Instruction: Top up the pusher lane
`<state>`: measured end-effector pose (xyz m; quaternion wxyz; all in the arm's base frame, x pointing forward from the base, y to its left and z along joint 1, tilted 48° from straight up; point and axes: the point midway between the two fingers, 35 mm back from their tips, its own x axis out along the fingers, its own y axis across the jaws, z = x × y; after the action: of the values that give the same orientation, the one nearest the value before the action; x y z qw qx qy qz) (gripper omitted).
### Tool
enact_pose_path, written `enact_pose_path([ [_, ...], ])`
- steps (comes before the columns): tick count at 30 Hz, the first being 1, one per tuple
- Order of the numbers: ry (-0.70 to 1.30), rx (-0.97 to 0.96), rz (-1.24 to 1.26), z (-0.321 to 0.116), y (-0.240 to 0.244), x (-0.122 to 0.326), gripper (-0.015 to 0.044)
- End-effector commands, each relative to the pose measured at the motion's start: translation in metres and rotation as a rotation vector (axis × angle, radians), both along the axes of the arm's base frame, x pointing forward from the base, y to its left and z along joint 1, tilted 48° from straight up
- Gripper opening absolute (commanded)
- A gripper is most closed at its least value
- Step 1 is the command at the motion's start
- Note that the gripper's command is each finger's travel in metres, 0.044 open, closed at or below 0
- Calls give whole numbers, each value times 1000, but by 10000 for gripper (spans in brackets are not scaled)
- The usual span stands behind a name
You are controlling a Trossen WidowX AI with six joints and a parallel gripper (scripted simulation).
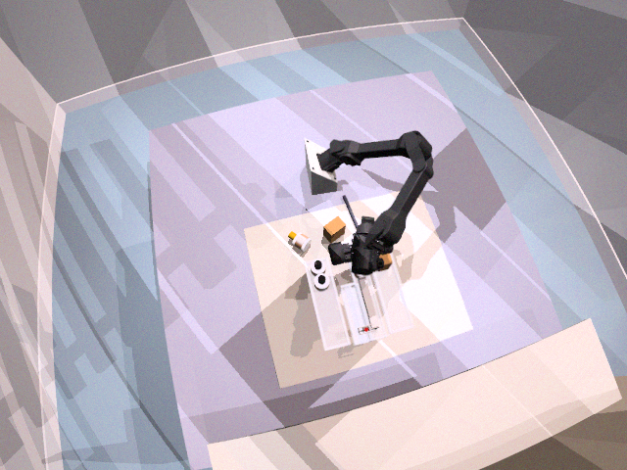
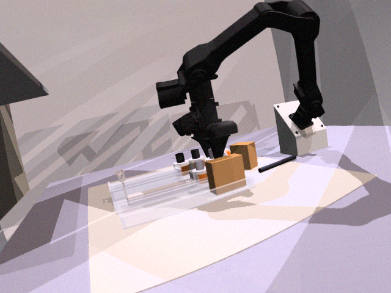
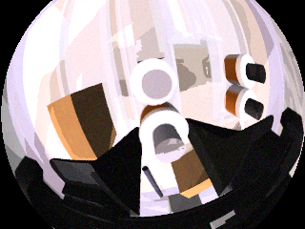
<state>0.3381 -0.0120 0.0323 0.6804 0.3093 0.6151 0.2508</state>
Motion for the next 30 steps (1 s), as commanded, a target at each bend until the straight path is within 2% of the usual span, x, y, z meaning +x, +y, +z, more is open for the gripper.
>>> enact_pose_path([
  [1, -18, 8, -2, 1, 2, 4, 0],
  [30, -19, 8, -2, -5, 9, 4, 0],
])
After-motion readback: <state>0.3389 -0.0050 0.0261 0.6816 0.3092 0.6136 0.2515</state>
